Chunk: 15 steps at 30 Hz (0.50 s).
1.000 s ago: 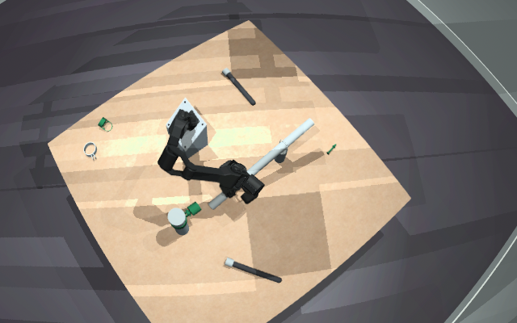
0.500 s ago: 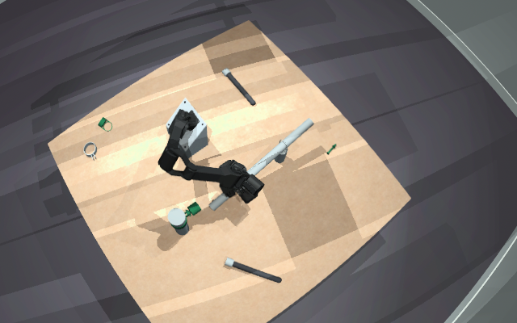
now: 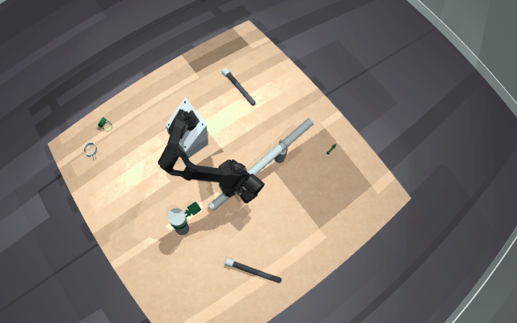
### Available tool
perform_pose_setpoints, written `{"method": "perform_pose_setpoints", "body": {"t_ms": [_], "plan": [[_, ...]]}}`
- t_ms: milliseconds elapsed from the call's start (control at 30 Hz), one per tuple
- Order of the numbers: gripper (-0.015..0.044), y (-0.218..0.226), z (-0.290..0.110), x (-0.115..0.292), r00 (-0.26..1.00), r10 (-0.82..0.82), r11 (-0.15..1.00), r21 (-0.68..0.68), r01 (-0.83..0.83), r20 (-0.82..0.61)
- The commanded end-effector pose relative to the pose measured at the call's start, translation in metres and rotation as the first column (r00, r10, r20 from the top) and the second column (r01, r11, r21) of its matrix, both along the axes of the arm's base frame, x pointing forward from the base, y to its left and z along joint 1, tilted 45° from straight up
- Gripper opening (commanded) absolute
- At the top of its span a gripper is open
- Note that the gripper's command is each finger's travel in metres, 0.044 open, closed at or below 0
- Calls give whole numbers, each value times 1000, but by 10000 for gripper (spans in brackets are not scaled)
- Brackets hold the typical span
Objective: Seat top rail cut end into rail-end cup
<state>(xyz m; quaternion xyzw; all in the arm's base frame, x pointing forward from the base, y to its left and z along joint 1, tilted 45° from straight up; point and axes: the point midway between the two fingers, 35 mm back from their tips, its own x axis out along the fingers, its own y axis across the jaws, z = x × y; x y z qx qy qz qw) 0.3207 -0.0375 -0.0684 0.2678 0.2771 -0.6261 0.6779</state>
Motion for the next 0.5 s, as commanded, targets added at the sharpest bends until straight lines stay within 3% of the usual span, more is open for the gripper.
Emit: {"method": "perform_pose_setpoints", "body": {"t_ms": [0,467], "plan": [[0,5,6,0,1000,4,1000,-15,-4,-1],[0,26,54,-7,1000,-25,976,-218,28,15]]}}
